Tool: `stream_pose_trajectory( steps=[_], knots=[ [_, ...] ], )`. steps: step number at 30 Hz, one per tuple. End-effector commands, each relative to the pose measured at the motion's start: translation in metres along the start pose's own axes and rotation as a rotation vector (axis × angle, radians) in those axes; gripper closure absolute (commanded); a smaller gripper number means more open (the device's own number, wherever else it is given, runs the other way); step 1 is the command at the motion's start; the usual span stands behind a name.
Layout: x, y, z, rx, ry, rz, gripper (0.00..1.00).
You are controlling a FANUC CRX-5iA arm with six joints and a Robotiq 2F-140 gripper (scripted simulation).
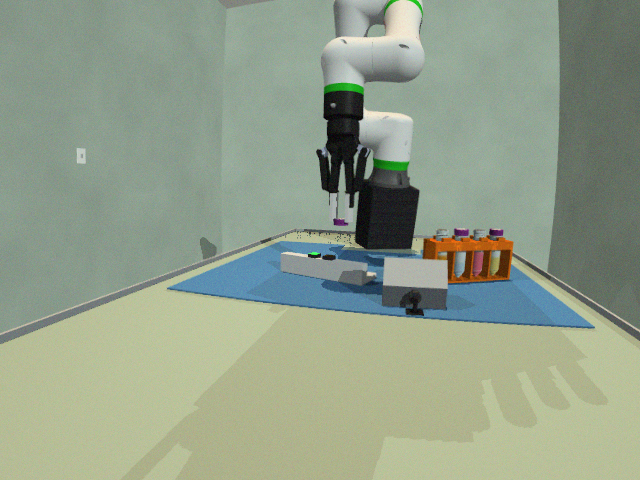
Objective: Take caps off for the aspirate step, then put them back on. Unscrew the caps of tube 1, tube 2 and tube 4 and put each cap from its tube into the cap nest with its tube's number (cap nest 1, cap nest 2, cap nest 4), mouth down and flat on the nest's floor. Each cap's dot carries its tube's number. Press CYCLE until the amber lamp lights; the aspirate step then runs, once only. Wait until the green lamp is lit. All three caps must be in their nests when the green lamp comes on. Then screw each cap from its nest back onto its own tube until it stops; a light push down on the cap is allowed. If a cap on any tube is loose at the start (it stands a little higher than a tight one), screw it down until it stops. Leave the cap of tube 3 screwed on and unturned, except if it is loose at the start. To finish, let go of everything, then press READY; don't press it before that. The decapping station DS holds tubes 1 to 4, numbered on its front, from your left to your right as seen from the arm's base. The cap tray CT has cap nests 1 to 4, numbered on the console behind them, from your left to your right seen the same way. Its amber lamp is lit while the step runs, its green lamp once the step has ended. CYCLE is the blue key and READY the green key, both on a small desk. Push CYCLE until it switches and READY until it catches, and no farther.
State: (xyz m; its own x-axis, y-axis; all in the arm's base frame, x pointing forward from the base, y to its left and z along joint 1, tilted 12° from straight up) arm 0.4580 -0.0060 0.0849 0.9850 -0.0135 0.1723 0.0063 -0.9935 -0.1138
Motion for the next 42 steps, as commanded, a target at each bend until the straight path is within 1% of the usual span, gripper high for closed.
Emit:
stream_pose_trajectory(
  steps=[1, 3, 4, 6, 9, 11, 12, 13, 14, 15, 18, 20, 24, 25, 28, 29, 32, 33, 35, 37, 42],
  knots=[
    [0.000, 0.000, -0.020, 0.000, 0.000, 0.000, 1.00],
    [0.000, 0.000, -0.020, 0.000, 0.000, 0.000, 1.00],
    [0.000, 0.000, -0.025, 0.000, 0.000, 0.000, 1.00],
    [0.000, 0.000, -0.025, 0.000, 0.000, 0.000, 1.00],
    [-0.009, -0.023, -0.025, 0.000, 0.000, 0.250, 1.00],
    [-0.009, -0.023, -0.025, 0.000, 0.000, 0.250, 1.00],
    [-0.012, -0.031, -0.025, 0.000, 0.000, 0.333, 1.00],
    [-0.012, -0.031, -0.025, 0.000, 0.000, 0.333, 1.00],
    [-0.015, -0.039, -0.025, 0.000, 0.000, 0.412, 1.00],
    [-0.018, -0.047, -0.025, 0.000, 0.000, 0.444, 1.00],
    [-0.024, -0.062, -0.025, 0.000, 0.000, 0.444, 1.00],
    [-0.024, -0.062, -0.025, 0.000, 0.000, 0.444, 1.00],
    [-0.036, -0.094, -0.025, 0.000, 0.000, 0.444, 1.00],
    [-0.036, -0.094, -0.025, 0.000, 0.000, 0.444, 1.00],
    [-0.045, -0.117, -0.025, 0.000, 0.000, 0.444, 1.00],
    [-0.045, -0.117, -0.025, 0.000, 0.000, 0.444, 1.00],
    [-0.054, -0.140, -0.025, 0.000, 0.000, 0.444, 1.00],
    [-0.054, -0.140, -0.025, 0.000, 0.000, 0.444, 1.00],
    [-0.060, -0.156, -0.025, 0.000, 0.000, 0.444, 1.00],
    [-0.060, -0.156, -0.025, 0.000, 0.000, 0.444, 1.00],
    [-0.075, -0.195, -0.025, 0.000, 0.000, 0.444, 1.00]
  ],
)
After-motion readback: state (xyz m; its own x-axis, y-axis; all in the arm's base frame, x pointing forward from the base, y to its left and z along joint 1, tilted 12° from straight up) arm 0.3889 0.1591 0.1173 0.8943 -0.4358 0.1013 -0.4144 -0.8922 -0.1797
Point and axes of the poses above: the point where the finger pads meet when closed, its own z axis out along the fingers, its own y axis across the jaws, x = y × z, the point moved 7 cm from there along -z, back along the fingers, and after that the axes turned 7 degrees about -z, right-handed, at the moved point
